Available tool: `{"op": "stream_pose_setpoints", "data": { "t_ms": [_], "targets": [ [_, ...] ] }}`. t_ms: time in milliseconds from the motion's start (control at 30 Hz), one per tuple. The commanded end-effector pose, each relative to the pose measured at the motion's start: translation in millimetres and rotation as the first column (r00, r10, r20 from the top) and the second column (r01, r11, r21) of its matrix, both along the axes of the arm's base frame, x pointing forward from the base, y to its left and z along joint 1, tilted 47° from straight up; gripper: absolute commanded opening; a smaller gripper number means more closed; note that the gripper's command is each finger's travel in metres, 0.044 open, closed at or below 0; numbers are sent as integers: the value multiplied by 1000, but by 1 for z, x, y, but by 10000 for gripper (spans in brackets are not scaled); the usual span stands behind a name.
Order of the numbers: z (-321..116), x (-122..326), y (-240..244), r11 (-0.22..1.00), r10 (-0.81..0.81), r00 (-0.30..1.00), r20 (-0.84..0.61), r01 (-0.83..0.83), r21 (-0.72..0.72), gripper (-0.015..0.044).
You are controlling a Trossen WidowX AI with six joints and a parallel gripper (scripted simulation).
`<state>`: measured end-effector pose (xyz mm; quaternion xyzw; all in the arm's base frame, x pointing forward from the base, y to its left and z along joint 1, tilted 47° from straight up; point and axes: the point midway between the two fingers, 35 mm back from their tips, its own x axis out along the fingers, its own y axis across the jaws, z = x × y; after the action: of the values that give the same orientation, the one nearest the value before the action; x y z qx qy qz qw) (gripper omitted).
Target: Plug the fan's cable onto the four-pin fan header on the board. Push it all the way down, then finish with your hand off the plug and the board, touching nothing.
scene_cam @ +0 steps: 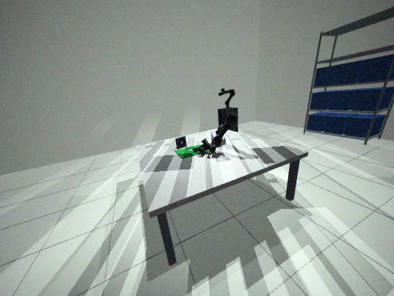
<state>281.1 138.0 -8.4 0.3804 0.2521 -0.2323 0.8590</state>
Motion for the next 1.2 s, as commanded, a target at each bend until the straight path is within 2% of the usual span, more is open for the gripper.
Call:
{"op": "stream_pose_setpoints", "data": {
  "t_ms": [0, 633, 800, 833, 1167],
  "targets": [
    [0, 0, 0, 1000, 1, 1000, 0, -1, 0, 0],
    [0, 0, 0, 1000, 1, 1000, 0, -1, 0, 0],
    [0, 0, 0, 1000, 0, 1000, 0, 0, 0, 131],
    [0, 0, 0, 1000, 0, 1000, 0, 0, 0, 140],
    [0, 0, 0, 1000, 0, 1000, 0, 0, 0, 140]
  ]
}}
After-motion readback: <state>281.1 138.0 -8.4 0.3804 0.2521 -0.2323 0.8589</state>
